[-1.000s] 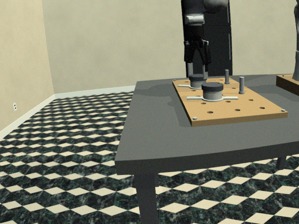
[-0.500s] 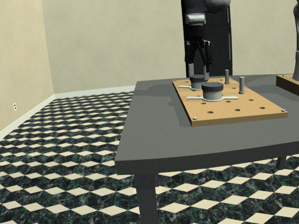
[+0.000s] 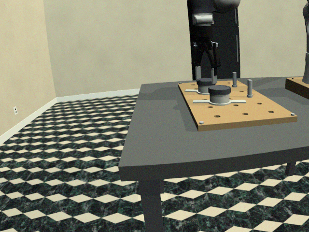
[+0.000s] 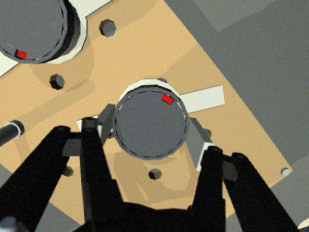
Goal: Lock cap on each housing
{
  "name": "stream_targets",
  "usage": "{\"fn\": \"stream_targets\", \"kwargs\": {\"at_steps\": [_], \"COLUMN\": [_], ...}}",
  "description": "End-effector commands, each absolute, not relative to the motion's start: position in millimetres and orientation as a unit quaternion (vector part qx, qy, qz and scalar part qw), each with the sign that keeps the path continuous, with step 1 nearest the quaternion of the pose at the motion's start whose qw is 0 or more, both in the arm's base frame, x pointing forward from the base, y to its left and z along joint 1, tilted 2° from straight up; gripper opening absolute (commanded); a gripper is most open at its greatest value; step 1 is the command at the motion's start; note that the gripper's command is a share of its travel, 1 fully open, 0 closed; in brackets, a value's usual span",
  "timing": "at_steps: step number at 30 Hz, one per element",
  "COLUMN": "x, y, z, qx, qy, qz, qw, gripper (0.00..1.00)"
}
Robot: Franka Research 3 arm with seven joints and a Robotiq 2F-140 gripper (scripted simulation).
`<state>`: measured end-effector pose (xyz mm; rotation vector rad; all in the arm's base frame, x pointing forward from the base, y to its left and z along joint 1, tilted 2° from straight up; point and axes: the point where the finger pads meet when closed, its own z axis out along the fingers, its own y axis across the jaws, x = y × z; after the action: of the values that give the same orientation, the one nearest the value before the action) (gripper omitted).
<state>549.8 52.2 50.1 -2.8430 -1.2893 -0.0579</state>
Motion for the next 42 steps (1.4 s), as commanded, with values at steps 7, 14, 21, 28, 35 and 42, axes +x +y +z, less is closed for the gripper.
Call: {"fn": "stream_targets", "kwargs": {"at_steps": [7,14,21,28,35,42], "x": [546.3,545.7,545.3,545.1,545.1,545.1], "y": [61.8,65.0,67.1,67.7,68.0,68.0], "z": [48.7,48.8,48.8,48.9,48.9,48.9], "qx": [-0.914,-0.914,-0.914,-0.914,-0.914,-0.914], "qy": [-0.405,-0.405,-0.405,-0.405,-0.405,-0.405], "qz": [-0.018,-0.018,-0.018,-0.018,-0.018,-0.018], "qw": [0.012,0.012,0.012,0.012,0.012,0.012], "gripper": [0.10,0.10,0.10,0.10,0.10,0.10]}}
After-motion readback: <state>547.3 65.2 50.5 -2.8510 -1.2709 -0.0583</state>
